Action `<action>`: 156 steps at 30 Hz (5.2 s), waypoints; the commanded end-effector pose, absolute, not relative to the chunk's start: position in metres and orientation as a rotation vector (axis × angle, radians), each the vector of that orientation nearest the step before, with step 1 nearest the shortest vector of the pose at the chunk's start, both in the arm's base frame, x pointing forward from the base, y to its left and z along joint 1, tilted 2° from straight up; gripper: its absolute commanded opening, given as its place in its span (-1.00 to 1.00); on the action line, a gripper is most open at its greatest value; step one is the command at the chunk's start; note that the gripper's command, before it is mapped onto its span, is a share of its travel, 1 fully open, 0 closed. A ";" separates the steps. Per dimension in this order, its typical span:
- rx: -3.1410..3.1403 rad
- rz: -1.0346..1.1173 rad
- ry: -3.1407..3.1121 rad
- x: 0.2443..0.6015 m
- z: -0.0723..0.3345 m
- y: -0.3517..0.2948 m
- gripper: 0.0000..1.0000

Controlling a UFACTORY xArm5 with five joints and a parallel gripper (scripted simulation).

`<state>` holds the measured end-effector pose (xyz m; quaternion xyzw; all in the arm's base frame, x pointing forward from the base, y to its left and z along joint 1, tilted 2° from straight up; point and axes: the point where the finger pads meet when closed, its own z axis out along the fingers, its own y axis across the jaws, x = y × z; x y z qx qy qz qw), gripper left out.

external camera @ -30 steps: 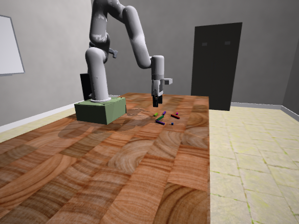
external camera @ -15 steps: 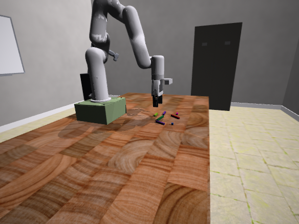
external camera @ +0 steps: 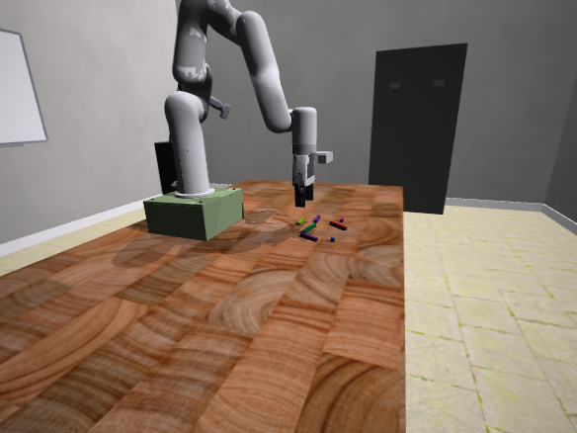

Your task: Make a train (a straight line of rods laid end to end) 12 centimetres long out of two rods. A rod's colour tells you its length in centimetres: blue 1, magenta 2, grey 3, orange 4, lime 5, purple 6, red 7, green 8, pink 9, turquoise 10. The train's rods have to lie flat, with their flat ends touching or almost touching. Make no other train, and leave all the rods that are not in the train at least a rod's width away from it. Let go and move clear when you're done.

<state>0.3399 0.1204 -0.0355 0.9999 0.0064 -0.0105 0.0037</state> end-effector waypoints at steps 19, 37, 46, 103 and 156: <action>3.135 -0.028 0.020 0.341 -0.035 0.121 1.00; 3.134 -0.032 -0.023 0.328 -0.027 0.117 0.42; 3.134 -0.032 -0.023 0.328 -0.027 0.117 0.42; 3.134 -0.031 -0.023 0.327 -0.053 0.117 0.42; 3.134 -0.031 -0.023 0.326 -0.077 0.118 0.42</action>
